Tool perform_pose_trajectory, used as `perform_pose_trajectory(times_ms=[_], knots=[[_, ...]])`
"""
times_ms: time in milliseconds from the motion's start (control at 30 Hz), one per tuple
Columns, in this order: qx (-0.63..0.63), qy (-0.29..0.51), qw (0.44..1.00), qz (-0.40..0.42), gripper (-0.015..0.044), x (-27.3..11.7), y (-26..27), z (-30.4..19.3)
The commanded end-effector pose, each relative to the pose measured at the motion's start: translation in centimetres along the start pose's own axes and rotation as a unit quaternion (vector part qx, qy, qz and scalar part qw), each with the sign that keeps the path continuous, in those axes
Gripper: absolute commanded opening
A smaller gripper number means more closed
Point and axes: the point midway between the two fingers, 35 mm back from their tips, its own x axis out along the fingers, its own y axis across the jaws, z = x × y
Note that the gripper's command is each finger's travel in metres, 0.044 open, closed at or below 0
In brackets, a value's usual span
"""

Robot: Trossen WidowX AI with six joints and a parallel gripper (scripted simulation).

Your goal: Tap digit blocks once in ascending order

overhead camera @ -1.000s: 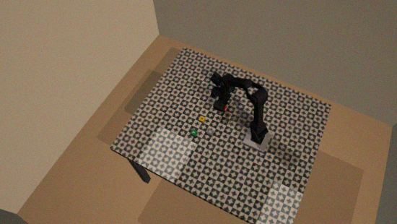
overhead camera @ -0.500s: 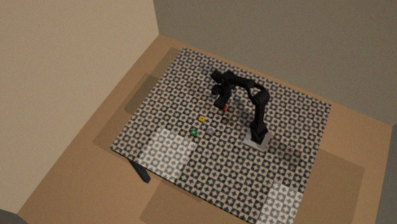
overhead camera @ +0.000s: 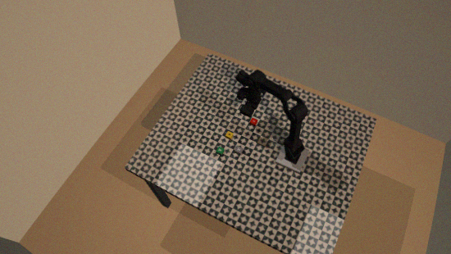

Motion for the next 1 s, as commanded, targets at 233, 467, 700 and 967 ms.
perform_pose_trajectory(times_ms=[233, 467, 700, 967], knots=[[-0.01, -0.004, 1.0, 0.006, 0.002, -0.4, 15.6, 5.8], [-0.01, -0.003, 1.0, 0.01, 0.002, -0.4, 23.5, 5.5], [-0.01, -0.004, 1.0, 0.01, 0.002, 0.5, 23.6, 5.6], [-0.01, -0.003, 1.0, 0.01, 0.002, 7.7, 23.7, 5.6]])
